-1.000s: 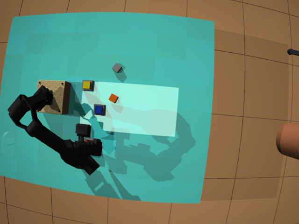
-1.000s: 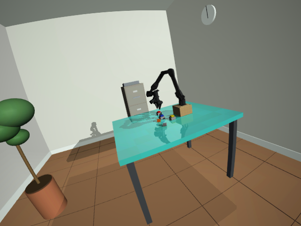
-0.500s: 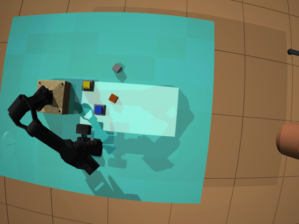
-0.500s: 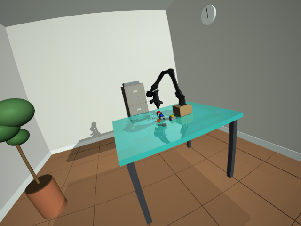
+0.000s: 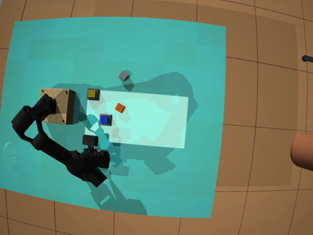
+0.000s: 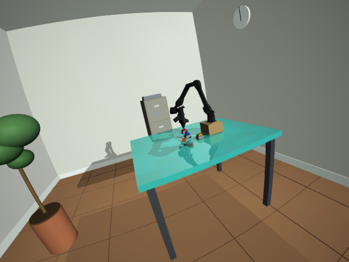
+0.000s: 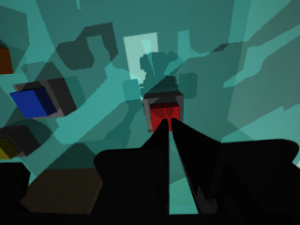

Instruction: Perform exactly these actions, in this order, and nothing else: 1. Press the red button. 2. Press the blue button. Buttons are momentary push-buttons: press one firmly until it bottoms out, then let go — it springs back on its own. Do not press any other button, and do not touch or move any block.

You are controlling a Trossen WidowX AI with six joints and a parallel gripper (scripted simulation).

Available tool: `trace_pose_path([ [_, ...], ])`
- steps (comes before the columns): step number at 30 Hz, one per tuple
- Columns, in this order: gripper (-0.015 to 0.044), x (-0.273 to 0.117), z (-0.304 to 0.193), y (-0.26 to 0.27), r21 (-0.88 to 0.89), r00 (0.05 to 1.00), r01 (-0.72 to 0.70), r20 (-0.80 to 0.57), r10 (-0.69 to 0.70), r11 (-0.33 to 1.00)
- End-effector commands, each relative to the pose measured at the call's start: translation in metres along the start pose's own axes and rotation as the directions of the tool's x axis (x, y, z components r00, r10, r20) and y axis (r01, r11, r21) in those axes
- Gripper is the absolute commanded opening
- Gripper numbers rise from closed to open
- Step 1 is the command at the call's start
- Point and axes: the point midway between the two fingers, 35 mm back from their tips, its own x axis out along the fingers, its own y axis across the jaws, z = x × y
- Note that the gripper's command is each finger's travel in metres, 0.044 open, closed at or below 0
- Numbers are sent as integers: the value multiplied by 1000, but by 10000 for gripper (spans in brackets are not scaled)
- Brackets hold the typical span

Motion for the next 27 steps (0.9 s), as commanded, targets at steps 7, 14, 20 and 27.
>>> trace_pose_path([
  [7,20,15,-2,3,-5,1000,-10,-3,10,1000],
  [14,20,15,-2,3,-5,1000,-10,-3,10,1000],
  [20,20,15,-2,3,-5,1000,-10,-3,10,1000],
  [27,20,15,-2,3,-5,1000,-10,-3,10,1000],
])
